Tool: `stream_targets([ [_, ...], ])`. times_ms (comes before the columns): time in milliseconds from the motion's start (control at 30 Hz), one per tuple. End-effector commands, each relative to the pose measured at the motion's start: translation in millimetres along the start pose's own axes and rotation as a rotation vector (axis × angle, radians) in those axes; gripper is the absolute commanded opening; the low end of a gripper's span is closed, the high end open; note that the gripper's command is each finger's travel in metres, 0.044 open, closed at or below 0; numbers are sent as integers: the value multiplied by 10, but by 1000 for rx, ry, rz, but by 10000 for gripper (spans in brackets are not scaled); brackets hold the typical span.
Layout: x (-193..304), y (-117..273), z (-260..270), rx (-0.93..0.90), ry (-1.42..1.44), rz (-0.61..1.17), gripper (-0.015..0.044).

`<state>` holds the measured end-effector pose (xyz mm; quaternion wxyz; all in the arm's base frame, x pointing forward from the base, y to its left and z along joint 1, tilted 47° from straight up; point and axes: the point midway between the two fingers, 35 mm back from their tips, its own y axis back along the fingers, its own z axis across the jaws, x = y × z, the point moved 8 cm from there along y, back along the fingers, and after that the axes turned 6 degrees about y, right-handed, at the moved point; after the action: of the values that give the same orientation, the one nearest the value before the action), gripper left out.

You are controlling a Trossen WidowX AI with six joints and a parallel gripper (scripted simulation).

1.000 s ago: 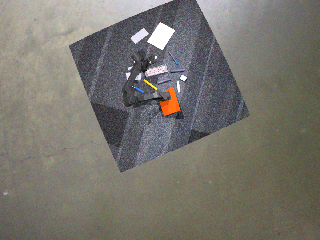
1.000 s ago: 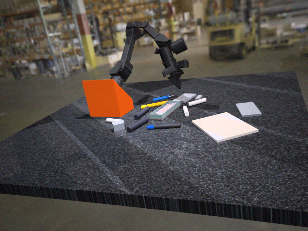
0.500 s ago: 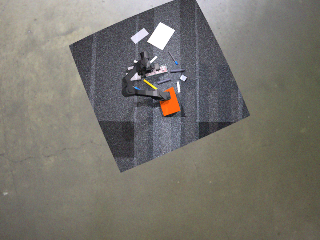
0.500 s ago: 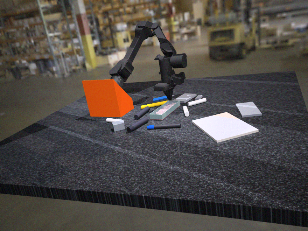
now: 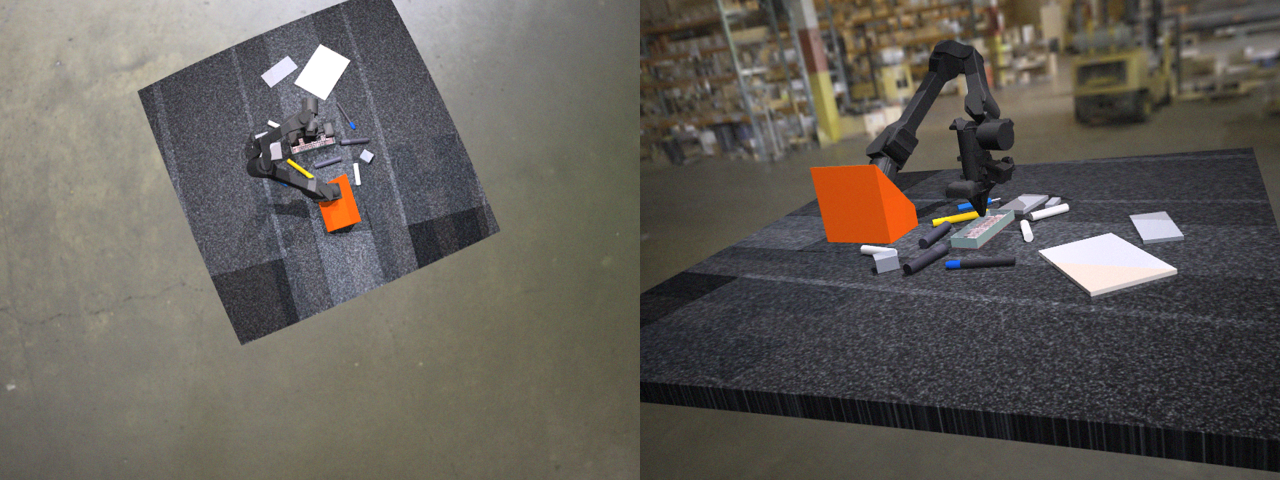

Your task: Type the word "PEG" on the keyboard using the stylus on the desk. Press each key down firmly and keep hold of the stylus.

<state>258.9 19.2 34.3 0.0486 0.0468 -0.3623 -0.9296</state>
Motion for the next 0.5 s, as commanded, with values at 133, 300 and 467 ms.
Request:
stream_targets([
  [133, 7, 6, -331, 7, 7, 0, 0],
  [300, 58, 4, -645, 6, 8, 0, 0],
  [467, 58, 4, -645, 6, 8, 0, 0],
])
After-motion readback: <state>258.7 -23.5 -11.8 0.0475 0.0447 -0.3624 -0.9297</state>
